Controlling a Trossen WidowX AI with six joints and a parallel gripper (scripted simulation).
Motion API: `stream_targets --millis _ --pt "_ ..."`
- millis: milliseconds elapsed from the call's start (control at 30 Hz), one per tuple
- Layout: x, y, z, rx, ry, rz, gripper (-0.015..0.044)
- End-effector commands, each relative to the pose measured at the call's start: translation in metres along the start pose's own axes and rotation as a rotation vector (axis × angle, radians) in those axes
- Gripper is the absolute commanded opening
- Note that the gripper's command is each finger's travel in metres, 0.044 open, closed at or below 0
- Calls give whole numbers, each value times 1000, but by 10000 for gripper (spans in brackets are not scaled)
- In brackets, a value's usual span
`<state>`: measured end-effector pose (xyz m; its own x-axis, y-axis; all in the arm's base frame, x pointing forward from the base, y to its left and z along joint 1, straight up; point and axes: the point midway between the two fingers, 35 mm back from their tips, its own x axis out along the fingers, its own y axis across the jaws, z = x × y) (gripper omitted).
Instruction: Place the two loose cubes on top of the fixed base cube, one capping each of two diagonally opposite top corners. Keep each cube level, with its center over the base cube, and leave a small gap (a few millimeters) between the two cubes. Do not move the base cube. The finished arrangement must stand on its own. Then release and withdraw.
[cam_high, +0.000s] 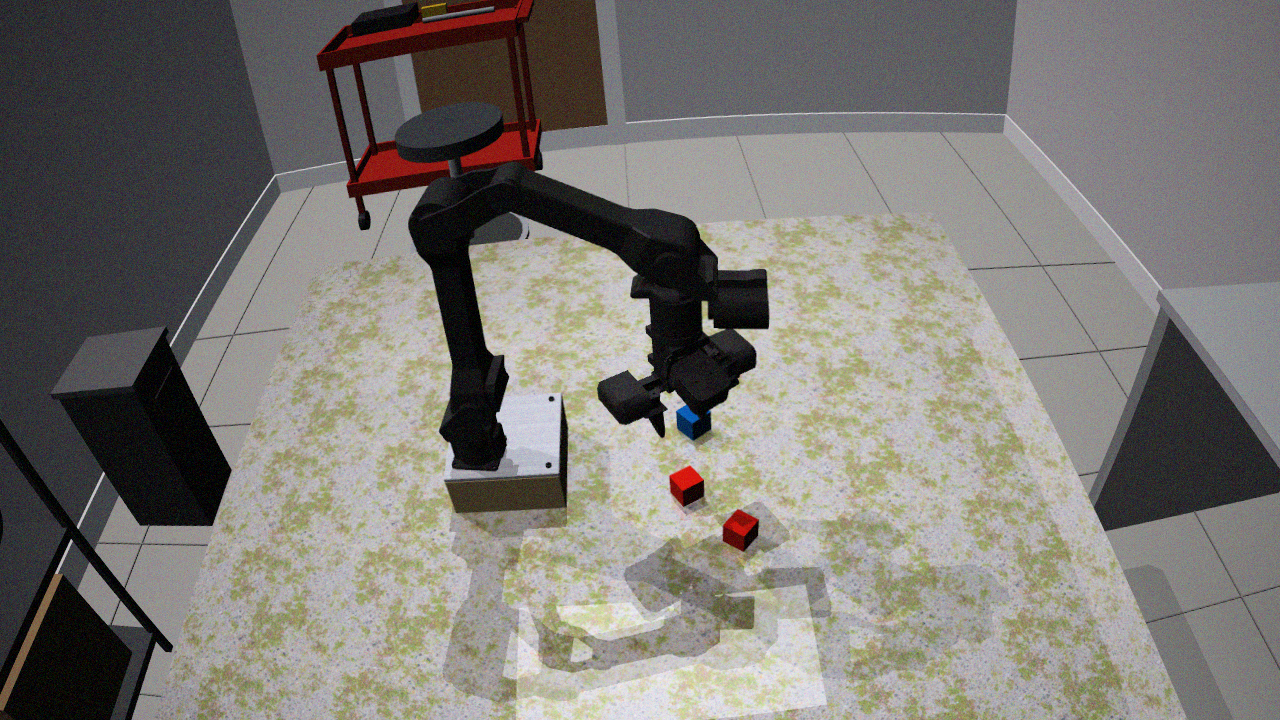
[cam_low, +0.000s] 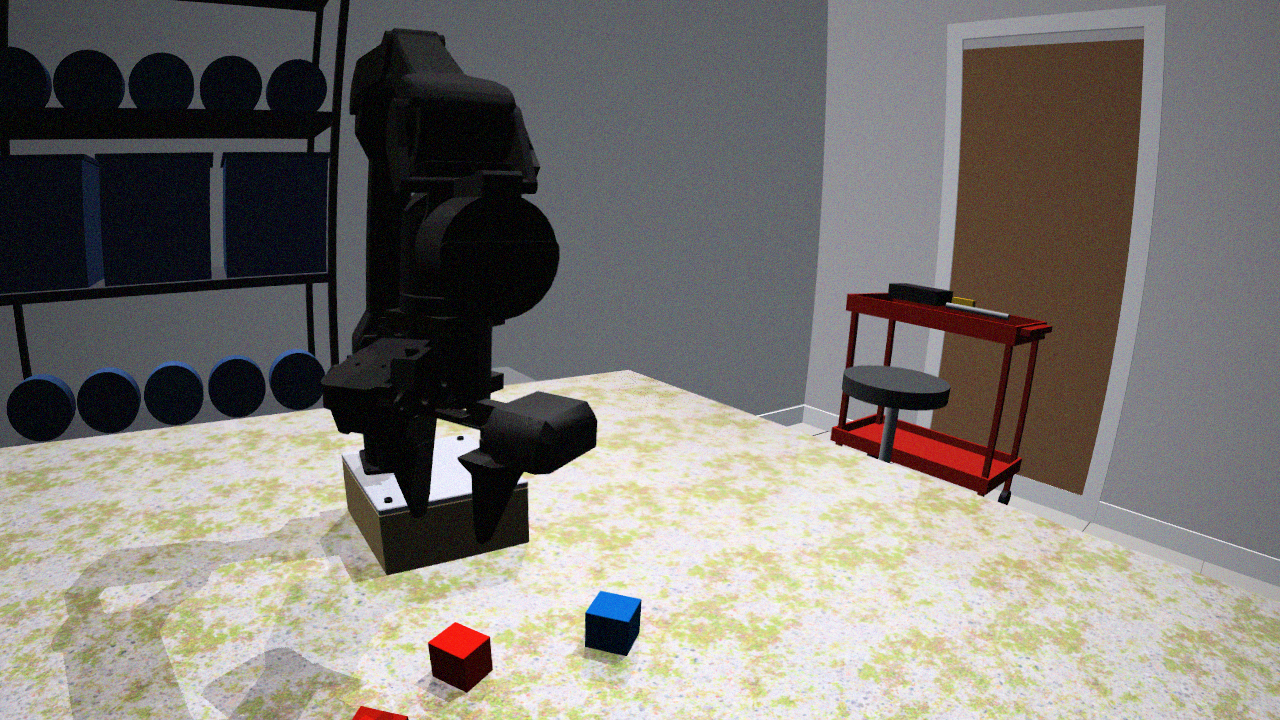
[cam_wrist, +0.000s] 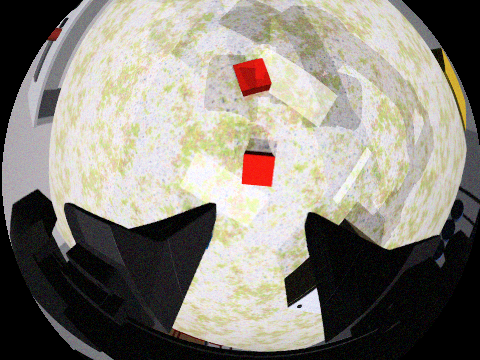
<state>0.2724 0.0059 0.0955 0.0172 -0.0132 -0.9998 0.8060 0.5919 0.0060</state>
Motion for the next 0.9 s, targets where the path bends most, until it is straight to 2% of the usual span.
stream_targets --millis 0,233,867 --pt "4 2 5 -12 4 17 265" --pt "59 2 4 -12 4 16 265" --pt "91 3 4 -12 4 16 265"
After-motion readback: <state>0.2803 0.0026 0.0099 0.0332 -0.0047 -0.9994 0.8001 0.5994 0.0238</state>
